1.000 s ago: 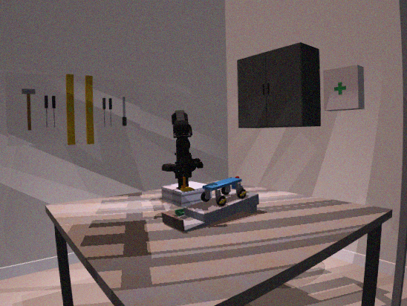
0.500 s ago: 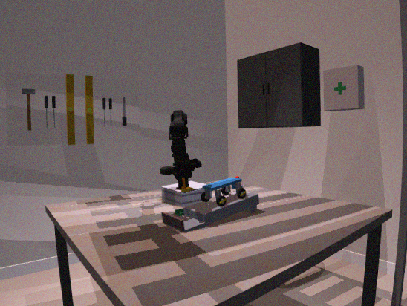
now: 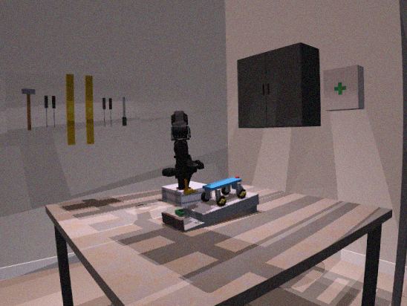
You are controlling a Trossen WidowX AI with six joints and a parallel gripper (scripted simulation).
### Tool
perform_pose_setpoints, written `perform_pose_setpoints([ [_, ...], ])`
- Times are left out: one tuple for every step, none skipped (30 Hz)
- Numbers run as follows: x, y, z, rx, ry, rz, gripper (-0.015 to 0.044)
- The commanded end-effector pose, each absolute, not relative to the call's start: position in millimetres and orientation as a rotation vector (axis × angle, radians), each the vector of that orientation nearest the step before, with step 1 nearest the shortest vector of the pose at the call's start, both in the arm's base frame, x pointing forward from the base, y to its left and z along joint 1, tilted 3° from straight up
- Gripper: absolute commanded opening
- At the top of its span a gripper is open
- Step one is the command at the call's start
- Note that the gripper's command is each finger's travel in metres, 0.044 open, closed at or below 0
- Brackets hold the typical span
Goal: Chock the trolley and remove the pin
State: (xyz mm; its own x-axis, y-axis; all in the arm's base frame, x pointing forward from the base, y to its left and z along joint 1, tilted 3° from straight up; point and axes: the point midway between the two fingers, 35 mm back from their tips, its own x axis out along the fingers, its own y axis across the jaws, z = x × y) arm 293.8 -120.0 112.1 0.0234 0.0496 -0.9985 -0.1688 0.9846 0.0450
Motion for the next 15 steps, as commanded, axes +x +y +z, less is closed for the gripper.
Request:
perform_pose_setpoints([
  [294,-119,102,-0.089,1.534,0.170,0.0000],
  [295,-119,99,-0.089,1.534,0.170,0.0000],
  [296,-119,97,-0.089,1.534,0.170,0.0000],
  [296,-120,95,-0.089,1.534,0.170,0.0000],
  [296,-120,93,-0.089,1.534,0.170,0.0000],
  [297,-120,91,-0.089,1.534,0.170,0.0000],
  [297,-120,89,-0.089,1.534,0.170,0.0000],
  [297,-120,86,-0.089,1.534,0.170,0.0000],
  [297,-120,84,-0.089,1.534,0.170,0.0000],
  [297,-119,81,-0.089,1.534,0.170,0.0000],
  [297,-119,79,-0.089,1.534,0.170,0.0000],
  [297,-119,76,-0.089,1.534,0.170,0.0000],
  [298,-119,74,-0.089,1.534,0.170,0.0000],
  [298,-119,72,-0.089,1.534,0.170,0.0000],
  [298,-119,69,-0.089,1.534,0.170,0.0000],
])
